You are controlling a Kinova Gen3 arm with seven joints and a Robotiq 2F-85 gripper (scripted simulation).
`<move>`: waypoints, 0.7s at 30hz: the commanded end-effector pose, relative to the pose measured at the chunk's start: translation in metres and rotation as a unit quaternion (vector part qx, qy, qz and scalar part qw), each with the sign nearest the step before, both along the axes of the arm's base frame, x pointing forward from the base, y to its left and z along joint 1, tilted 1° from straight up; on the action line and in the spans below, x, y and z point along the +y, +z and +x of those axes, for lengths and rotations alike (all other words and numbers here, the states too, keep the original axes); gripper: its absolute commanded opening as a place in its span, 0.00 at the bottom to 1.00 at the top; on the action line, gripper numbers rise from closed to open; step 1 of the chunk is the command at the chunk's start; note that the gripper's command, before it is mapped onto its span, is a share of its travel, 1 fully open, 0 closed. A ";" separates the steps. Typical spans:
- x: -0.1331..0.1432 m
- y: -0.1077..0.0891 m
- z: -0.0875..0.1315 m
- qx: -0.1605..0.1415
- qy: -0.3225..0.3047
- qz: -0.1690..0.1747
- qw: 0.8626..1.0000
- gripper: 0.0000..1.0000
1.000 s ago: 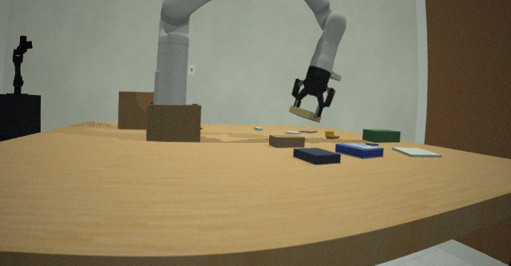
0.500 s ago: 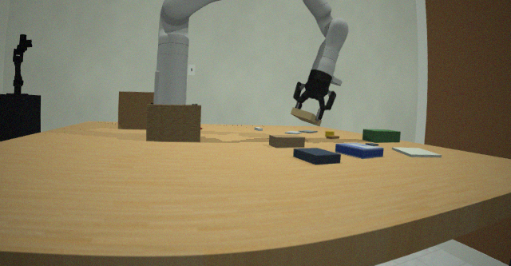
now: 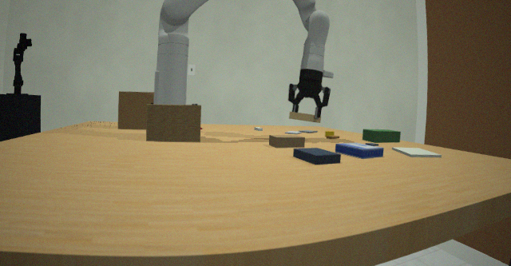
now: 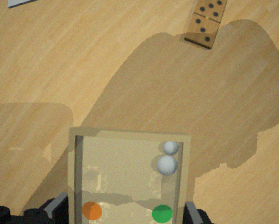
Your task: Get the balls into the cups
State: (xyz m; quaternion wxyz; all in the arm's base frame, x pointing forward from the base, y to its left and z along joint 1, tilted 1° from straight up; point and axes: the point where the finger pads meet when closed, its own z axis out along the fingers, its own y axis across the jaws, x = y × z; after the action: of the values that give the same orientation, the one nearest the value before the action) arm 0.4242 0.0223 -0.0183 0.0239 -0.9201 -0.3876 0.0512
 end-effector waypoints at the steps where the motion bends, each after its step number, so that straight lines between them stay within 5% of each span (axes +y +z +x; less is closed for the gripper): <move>1: 0.001 0.006 -0.001 -0.019 0.000 0.002 1.000 0.74; 5: 0.001 0.006 -0.003 -0.049 -0.001 0.002 0.999 0.74; 21: 0.001 0.006 -0.003 -0.049 0.000 -0.001 0.999 0.74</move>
State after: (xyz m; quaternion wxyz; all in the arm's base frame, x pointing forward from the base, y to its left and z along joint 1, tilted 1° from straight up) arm 0.4215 0.0230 -0.0134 0.0049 -0.9218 -0.3876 0.0079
